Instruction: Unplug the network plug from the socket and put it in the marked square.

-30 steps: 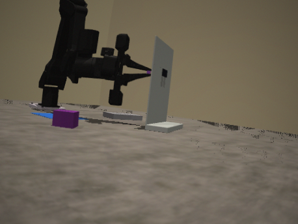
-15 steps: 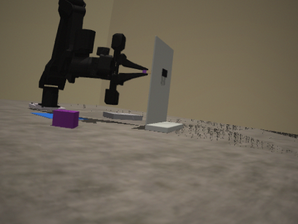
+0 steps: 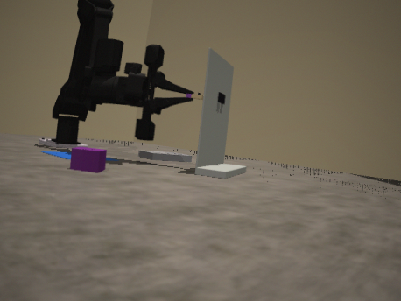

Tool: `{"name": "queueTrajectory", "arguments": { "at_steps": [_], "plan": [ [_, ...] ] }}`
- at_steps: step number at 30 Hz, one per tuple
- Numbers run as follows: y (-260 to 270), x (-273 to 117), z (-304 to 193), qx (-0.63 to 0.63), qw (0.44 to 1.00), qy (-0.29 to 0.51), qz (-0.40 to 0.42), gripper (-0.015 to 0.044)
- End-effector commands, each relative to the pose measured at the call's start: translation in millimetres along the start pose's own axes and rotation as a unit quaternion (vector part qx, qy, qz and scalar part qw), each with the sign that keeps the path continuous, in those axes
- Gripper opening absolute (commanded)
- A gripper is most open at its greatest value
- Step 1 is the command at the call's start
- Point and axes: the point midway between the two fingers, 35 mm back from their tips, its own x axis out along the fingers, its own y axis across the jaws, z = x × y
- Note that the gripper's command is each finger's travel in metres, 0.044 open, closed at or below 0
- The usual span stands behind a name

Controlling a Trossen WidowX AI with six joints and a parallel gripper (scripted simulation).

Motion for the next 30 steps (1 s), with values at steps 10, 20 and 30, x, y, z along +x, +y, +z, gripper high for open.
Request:
{"name": "queueTrajectory", "arguments": {
  "at_steps": [10,20,30],
  "plan": [
    [-1.5,-9.5,-1.7,0.003,1.000,0.003,-0.002,0.0000],
    [-1.6,-16.1,-1.5,0.003,1.000,0.003,-0.002,0.0000],
    [-1.7,-22.2,-1.2,0.003,1.000,0.003,-0.003,0.0000]
  ]
}}
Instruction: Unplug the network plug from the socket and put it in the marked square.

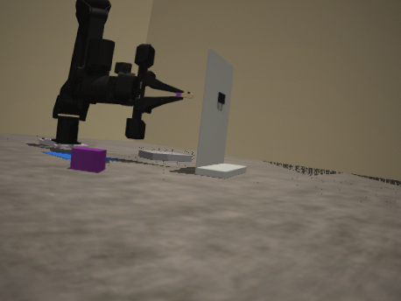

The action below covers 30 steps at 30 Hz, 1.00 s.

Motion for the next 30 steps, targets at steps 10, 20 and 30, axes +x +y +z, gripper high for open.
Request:
{"name": "queueTrajectory", "arguments": {
  "at_steps": [10,20,30],
  "plan": [
    [-1.3,-8.8,-1.8,0.004,1.000,0.003,-0.002,0.0000],
    [-1.4,-14.6,-1.6,0.004,1.000,0.003,-0.002,0.0000],
    [4.8,-15.9,-0.2,0.000,1.000,0.000,-0.001,0.0000]
  ]
}}
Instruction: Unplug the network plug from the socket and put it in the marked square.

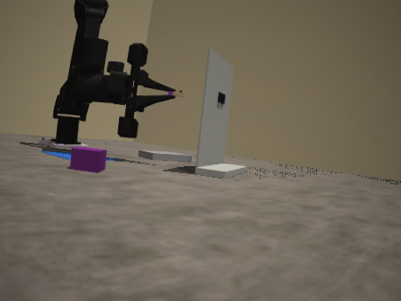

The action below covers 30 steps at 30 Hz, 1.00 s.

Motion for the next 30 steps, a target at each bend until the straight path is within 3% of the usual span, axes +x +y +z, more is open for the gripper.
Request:
{"name": "queueTrajectory", "arguments": {
  "at_steps": [1,30],
  "plan": [
    [5.1,-0.5,-0.2,-0.001,1.000,0.000,0.001,0.0000],
    [46.3,-11.9,-12.8,0.002,1.000,0.002,0.000,0.0000]
  ]
}}
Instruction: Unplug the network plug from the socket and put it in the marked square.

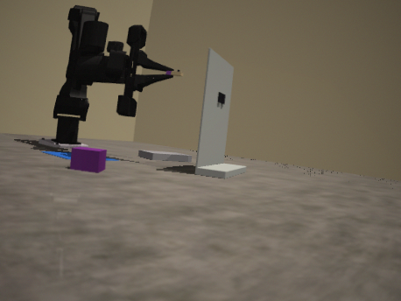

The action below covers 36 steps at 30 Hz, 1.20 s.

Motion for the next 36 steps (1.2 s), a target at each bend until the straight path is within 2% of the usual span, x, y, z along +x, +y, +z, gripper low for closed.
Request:
{"name": "queueTrajectory", "arguments": {
  "at_steps": [1,13,36],
  "plan": [
    [5.1,-1.8,-3.1,0.002,1.000,0.003,0.000,0.0000],
    [15.1,-6.7,-7.6,0.007,1.000,-0.002,-0.003,0.0000],
    [-18.5,-24.5,41.2,0.133,0.965,-0.187,-0.125,0.0000]
  ]
}}
